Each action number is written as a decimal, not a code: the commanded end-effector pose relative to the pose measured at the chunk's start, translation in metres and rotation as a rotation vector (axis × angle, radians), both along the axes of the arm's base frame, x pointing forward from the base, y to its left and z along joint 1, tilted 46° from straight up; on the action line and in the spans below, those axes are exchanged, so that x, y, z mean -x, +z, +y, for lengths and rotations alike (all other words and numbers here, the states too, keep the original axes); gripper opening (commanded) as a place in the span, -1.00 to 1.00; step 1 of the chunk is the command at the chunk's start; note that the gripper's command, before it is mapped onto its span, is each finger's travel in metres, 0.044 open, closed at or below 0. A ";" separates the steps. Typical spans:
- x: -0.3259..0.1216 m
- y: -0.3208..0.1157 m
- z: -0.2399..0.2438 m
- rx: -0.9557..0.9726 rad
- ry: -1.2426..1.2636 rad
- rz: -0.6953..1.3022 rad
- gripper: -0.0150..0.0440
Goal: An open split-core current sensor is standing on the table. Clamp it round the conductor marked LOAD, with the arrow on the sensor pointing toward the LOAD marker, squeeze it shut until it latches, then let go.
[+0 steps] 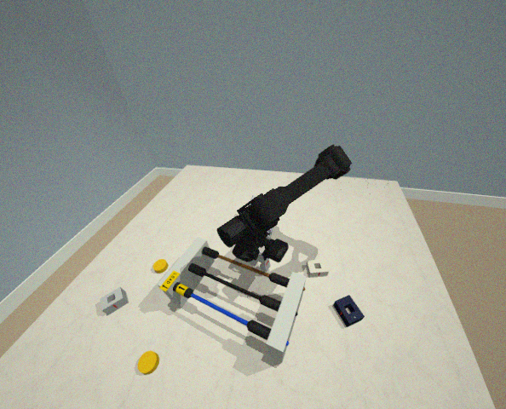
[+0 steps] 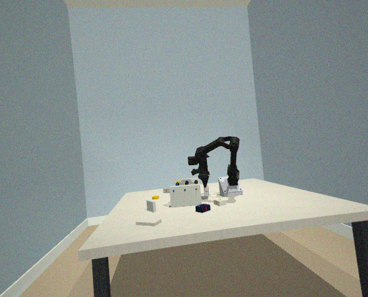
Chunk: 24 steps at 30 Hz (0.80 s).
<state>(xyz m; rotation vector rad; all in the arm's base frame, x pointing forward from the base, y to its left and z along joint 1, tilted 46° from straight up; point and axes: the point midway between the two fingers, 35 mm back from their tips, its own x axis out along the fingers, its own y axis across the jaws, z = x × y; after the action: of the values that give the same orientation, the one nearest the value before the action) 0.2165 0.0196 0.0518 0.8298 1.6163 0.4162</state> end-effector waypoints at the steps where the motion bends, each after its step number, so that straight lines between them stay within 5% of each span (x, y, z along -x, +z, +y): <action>1: -0.005 0.013 -0.016 0.009 -0.001 -0.009 -0.49; 16: 0.000 0.059 -0.059 -0.002 0.003 -0.008 -0.49; 24: 0.000 0.061 -0.061 0.000 0.134 -0.188 -0.49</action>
<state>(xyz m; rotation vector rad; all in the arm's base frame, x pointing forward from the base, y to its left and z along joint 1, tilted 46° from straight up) 0.2151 -0.0395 0.1102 0.7321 1.5524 0.5198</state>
